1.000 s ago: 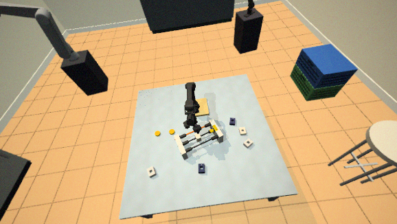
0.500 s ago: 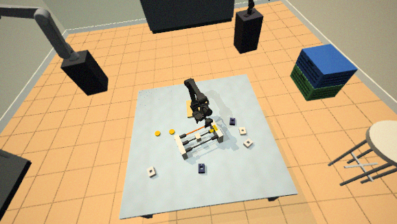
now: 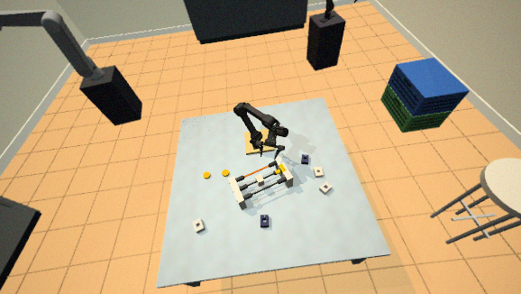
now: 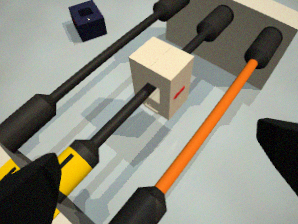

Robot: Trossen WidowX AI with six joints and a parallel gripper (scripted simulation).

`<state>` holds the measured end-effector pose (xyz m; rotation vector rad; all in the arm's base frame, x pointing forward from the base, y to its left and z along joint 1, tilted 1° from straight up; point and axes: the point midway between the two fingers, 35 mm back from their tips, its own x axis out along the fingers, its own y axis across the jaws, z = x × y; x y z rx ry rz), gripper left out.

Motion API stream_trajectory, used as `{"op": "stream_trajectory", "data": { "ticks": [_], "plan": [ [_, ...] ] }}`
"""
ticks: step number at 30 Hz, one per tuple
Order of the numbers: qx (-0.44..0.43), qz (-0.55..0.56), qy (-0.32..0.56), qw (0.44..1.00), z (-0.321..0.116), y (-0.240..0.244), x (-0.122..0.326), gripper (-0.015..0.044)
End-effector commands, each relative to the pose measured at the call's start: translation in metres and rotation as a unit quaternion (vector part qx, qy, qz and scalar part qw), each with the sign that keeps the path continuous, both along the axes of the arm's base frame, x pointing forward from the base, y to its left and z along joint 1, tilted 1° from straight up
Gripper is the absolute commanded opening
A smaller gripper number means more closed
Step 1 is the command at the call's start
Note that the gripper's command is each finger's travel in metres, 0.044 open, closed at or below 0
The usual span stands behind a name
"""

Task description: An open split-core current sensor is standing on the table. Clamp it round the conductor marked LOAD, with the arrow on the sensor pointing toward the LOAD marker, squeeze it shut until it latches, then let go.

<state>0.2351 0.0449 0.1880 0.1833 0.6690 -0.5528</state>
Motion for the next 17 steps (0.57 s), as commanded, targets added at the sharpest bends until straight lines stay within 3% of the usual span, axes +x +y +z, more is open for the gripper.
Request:
{"op": "stream_trajectory", "data": {
  "ticks": [1, 12, 16, 17],
  "plan": [
    [0.002, 0.000, 0.002, 1.000, -0.001, 0.000, 0.000, 0.0440],
    [0.004, -0.003, 0.005, 1.000, -0.001, 0.000, 0.001, 0.0440],
    [0.067, -0.060, 0.051, 0.995, -0.005, -0.012, 0.014, 0.0440],
    [0.029, -0.022, 0.026, 0.999, -0.003, -0.004, 0.005, 0.0440]
  ]
}}
